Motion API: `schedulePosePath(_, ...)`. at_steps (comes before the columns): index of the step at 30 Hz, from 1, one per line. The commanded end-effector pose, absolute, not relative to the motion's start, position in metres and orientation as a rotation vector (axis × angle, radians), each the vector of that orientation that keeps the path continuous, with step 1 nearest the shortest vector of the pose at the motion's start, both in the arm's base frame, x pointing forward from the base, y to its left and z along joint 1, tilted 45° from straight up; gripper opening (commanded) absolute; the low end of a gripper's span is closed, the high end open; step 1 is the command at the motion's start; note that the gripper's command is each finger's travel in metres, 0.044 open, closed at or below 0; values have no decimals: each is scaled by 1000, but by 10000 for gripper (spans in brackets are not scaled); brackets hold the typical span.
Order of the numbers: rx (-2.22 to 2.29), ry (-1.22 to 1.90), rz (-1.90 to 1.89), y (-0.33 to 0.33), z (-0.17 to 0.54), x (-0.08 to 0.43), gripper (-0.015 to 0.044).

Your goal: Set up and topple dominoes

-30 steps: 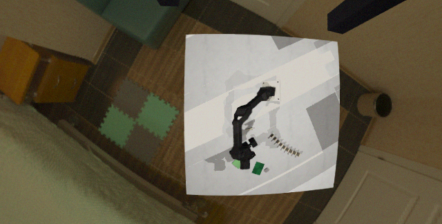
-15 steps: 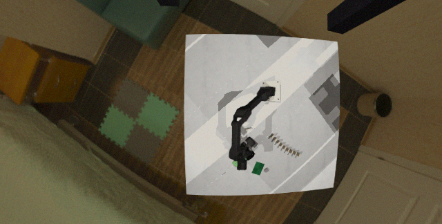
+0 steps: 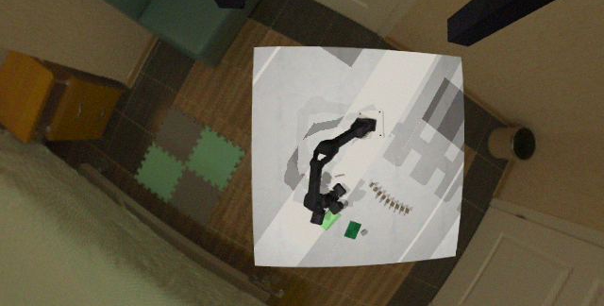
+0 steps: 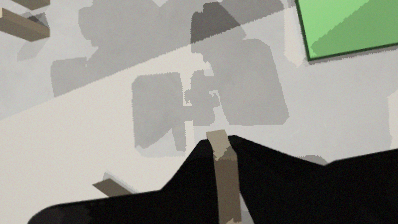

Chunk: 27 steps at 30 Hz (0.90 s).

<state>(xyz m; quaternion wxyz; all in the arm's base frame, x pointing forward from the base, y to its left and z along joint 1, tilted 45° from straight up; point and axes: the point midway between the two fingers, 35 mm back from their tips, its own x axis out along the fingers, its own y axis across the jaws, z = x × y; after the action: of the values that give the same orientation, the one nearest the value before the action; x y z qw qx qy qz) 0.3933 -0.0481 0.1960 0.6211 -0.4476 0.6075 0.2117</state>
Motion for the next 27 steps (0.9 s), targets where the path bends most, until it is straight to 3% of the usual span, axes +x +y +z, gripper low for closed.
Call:
schedulePosePath(1, -974, 1312, 562, -50, 194, 393, 24)
schedulePosePath(27, -812, 624, 853, -63, 211, 392, 24)
